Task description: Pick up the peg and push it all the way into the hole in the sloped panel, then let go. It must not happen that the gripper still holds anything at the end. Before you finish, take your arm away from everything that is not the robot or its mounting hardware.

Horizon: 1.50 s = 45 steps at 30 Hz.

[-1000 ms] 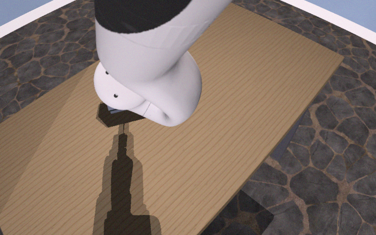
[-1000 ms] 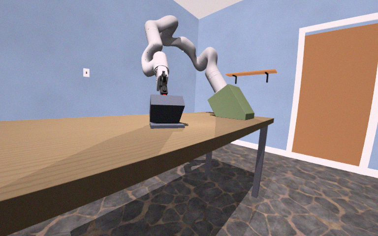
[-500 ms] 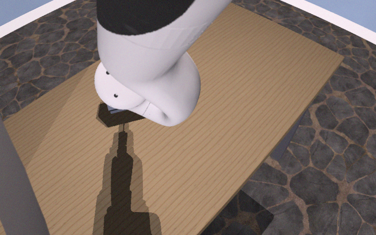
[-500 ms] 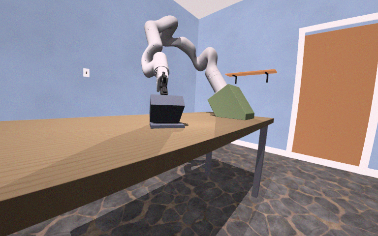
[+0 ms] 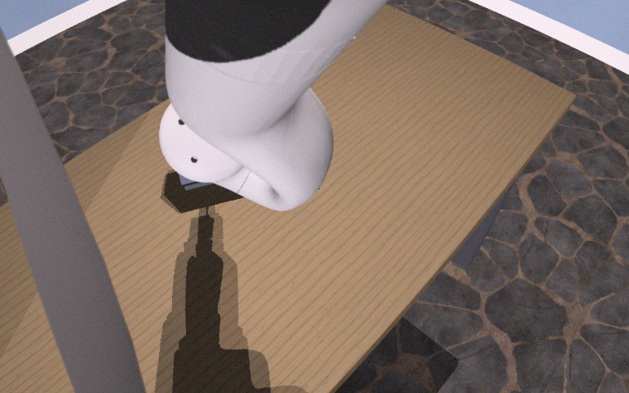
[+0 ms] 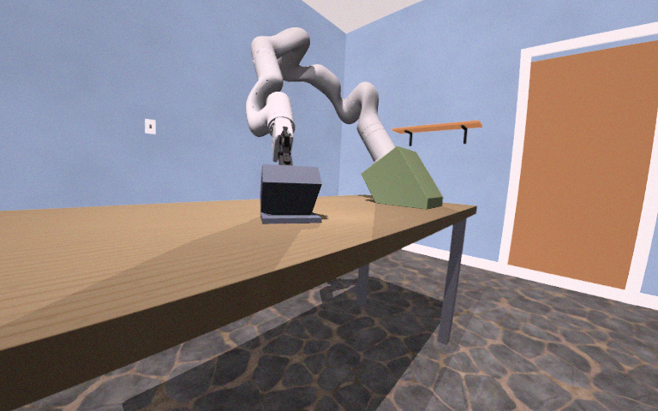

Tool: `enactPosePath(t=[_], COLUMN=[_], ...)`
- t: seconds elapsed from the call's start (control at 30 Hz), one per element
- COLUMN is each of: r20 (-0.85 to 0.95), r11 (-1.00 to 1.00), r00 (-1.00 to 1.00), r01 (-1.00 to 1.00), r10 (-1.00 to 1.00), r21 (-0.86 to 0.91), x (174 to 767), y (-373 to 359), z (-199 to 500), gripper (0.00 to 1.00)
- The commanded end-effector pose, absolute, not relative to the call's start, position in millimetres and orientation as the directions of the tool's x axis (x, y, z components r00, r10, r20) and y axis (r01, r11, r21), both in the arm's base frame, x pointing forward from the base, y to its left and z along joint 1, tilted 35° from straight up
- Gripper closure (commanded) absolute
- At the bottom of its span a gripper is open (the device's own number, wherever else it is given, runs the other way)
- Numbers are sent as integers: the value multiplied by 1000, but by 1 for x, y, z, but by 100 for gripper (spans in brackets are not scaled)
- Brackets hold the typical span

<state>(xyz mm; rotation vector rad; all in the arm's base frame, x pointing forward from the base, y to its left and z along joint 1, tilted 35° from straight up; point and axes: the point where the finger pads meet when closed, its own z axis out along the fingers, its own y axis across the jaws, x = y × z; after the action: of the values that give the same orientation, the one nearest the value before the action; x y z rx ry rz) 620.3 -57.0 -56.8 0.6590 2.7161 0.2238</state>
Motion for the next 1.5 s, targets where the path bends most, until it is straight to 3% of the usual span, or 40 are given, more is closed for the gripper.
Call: enactPosePath(t=[0.0,1.07,1.27,1.33,1.47], r20=[-286,-286,-286,-286,-286], r11=[881,881,881,881,881], r00=[-836,-836,-836,-836,-836], r01=[415,415,415,415,415], r10=[468,468,468,468,468], r21=[229,229,229,229,229], x=[622,626,626,626,626], y=[-56,-56,-56,-56,-56], z=[-59,-70,-70,-70,-70], gripper=[100,100,55,55,24])
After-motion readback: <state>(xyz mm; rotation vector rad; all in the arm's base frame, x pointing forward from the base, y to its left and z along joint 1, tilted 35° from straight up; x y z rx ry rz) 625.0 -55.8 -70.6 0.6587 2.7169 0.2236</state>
